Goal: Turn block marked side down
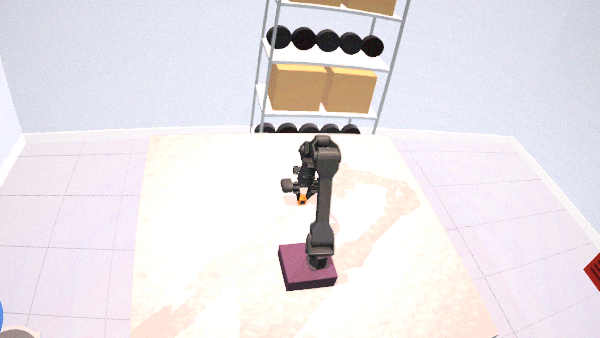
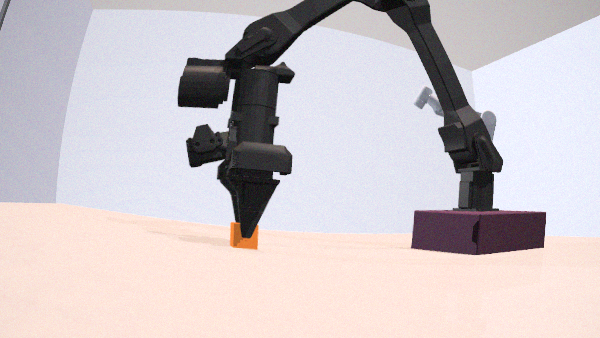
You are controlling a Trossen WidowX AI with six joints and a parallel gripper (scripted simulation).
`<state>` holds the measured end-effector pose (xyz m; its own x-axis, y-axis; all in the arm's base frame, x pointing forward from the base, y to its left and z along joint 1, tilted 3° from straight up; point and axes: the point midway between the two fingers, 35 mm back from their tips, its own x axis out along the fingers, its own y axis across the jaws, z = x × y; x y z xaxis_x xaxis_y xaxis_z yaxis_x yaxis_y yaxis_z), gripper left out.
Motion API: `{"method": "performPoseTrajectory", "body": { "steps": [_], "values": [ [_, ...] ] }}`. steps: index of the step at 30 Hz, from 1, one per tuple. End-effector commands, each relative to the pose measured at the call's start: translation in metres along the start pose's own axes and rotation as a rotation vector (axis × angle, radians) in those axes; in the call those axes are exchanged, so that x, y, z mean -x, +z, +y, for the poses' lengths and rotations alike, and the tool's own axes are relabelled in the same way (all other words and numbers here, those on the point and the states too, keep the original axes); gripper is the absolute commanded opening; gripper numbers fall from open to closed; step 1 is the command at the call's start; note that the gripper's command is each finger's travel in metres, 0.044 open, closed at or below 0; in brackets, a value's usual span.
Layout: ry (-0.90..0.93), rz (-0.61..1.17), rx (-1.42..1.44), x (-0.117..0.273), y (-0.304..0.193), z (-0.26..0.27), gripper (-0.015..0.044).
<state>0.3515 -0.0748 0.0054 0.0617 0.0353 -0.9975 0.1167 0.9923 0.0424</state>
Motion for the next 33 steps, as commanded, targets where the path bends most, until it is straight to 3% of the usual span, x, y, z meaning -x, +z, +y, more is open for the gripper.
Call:
{"method": "performPoseTrajectory", "body": {
  "steps": [1, 2, 8, 13, 33],
  "values": [
    [-0.002, 0.000, -0.004, 0.000, 0.000, 0.000, 0.0025],
    [-0.002, 0.000, -0.004, 0.001, 0.000, 0.000, 0.0000],
    [-0.002, 0.000, -0.004, 0.030, 0.000, 0.000, 0.0000],
    [-0.002, -0.011, -0.004, 0.029, 0.000, 0.000, 0.0000],
    [-0.002, -0.322, -0.008, 0.018, 0.002, -0.001, 0.0000]
  ]
}}
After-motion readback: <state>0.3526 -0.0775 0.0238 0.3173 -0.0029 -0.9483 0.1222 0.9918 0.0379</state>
